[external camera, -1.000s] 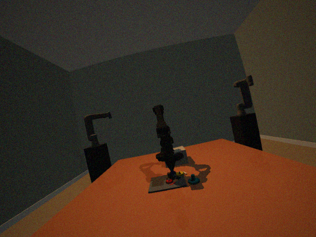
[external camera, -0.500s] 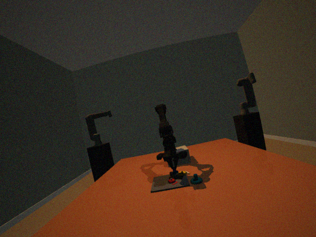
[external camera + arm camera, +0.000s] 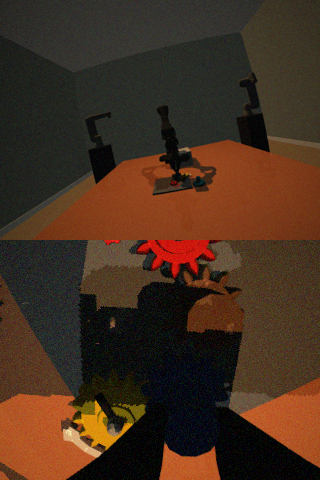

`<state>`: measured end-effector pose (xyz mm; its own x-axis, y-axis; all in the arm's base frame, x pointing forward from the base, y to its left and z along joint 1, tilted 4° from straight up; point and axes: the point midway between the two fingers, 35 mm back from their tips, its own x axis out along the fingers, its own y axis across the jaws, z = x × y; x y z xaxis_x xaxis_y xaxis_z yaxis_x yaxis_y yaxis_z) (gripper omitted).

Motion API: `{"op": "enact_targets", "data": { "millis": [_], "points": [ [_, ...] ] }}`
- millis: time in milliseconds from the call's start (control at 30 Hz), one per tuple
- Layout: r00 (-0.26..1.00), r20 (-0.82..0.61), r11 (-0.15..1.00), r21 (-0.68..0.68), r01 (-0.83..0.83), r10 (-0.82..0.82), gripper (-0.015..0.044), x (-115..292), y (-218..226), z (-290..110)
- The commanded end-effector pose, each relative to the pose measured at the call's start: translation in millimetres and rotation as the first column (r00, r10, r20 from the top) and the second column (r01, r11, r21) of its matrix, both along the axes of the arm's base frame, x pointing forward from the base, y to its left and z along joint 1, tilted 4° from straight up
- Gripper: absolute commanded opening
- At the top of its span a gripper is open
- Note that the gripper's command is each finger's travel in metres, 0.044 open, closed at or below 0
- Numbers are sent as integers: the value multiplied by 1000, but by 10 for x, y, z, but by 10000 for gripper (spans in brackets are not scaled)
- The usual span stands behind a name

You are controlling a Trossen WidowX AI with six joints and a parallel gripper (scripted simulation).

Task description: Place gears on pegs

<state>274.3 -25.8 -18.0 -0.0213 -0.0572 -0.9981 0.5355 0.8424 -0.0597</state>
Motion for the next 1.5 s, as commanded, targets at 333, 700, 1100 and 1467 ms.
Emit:
{"op": "enact_targets", "data": {
  "millis": [333,700,1100,1467],
  "points": [
    [946,20,946,-1,323,-323,0,8,-10,21],
    [988,10,988,0,155,-155,0,0,8,12],
    [988,-7,988,6,-155,155,0,13,-1,47],
    [1000,1,1000,3,-17,17,0,-1,11,-10]
  ]
}}
